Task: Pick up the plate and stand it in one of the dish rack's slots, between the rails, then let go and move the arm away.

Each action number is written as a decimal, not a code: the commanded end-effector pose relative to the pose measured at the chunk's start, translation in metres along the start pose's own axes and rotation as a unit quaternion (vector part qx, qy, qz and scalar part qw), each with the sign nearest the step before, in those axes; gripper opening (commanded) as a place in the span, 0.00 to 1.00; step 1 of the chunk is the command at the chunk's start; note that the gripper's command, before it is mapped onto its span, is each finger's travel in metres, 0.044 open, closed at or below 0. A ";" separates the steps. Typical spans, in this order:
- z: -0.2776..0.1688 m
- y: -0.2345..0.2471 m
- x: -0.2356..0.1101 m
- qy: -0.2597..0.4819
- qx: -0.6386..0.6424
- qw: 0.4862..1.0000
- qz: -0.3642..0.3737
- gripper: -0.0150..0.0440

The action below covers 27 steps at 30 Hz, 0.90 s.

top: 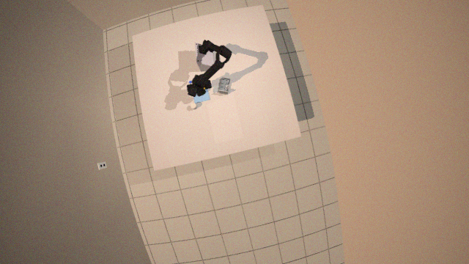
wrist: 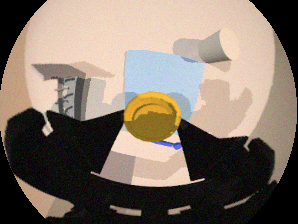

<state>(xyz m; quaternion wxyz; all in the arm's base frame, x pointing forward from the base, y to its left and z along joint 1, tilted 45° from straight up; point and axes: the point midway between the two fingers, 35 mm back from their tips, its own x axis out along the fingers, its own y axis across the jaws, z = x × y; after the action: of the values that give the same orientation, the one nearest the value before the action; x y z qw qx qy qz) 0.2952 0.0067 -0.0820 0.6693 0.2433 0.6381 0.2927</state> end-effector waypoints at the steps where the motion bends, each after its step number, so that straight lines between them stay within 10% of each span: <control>1: 0.005 -0.003 -0.023 -0.002 -0.003 1.000 -0.006 0.26; 27: 0.010 -0.006 -0.143 -0.001 -0.002 1.000 -0.003 0.25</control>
<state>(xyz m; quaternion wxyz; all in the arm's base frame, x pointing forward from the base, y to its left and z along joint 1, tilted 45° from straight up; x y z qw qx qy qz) 0.3042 -0.0949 0.0123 0.6732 0.2425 0.6350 0.2912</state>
